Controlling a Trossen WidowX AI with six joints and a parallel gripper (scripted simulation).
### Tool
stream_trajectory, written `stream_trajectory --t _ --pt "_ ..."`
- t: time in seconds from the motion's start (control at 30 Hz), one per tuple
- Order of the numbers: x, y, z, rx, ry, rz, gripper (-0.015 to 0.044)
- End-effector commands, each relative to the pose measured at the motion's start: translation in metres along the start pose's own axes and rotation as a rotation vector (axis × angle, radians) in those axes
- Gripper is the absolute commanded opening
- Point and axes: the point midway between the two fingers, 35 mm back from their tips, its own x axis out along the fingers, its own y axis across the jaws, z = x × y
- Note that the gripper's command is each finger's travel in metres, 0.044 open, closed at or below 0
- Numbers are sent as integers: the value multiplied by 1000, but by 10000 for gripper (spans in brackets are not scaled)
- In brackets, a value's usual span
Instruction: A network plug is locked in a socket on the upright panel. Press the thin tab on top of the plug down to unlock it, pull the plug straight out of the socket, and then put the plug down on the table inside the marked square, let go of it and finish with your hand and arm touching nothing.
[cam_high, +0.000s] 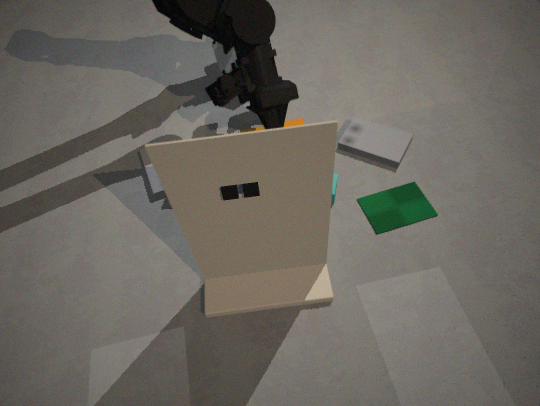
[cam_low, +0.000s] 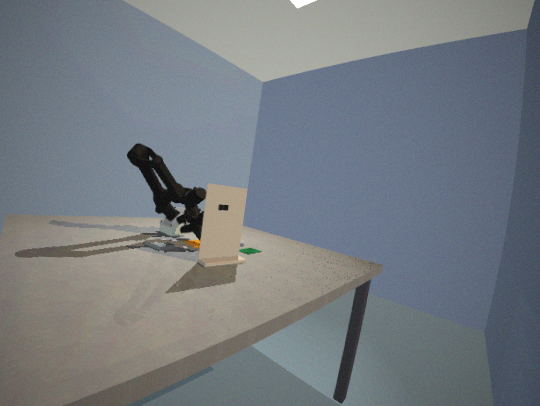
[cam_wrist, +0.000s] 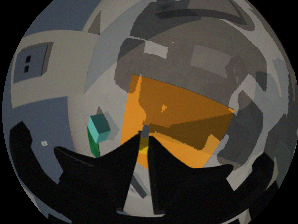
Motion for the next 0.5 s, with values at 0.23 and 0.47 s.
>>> stream_trajectory --t 0.23,0.47 --pt "0 0 0 0 0 0 156" --pt "-2 0 -1 0 2 -1 156"
